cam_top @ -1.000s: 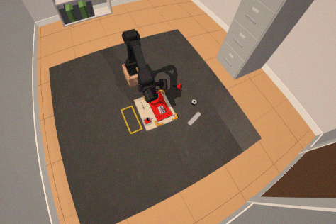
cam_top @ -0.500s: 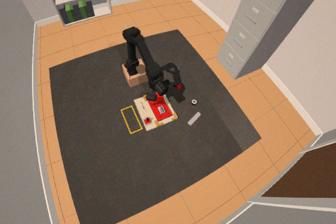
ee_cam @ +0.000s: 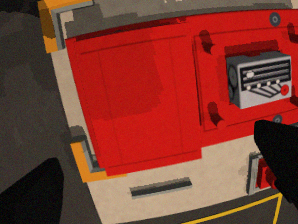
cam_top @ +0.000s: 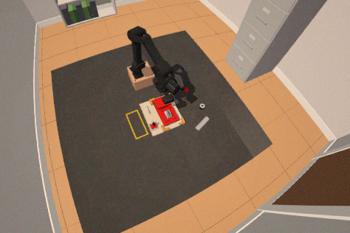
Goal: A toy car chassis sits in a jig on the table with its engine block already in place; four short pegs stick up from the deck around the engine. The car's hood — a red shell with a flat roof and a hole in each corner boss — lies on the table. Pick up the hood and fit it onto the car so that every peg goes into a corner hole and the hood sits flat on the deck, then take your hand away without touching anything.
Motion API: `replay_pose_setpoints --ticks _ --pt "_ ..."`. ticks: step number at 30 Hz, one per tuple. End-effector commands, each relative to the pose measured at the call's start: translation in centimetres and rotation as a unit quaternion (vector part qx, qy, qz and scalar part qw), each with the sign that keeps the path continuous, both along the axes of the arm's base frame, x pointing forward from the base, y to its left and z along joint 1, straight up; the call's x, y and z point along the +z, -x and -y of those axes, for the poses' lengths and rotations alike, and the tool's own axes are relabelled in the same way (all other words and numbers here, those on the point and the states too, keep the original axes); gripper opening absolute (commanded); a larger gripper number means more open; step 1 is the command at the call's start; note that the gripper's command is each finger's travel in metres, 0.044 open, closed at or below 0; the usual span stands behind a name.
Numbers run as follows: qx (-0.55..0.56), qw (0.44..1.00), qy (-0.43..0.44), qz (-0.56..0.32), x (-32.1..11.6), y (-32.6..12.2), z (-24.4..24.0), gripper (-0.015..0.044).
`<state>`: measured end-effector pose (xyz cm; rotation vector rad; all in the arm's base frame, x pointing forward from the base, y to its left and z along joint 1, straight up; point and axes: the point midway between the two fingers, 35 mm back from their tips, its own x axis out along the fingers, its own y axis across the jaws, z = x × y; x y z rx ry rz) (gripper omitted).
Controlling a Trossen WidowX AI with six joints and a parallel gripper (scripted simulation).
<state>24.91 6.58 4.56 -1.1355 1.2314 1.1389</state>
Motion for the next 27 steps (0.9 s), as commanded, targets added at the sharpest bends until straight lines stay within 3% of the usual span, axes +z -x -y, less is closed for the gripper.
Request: replay_pose_setpoints --ticks 1,27 --pt "0.006 1.000 0.003 0.000 -0.2 0.1 0.1 0.0440" --pt "0.006 1.000 0.003 0.000 -2.1 -0.1 0.0 0.0440"
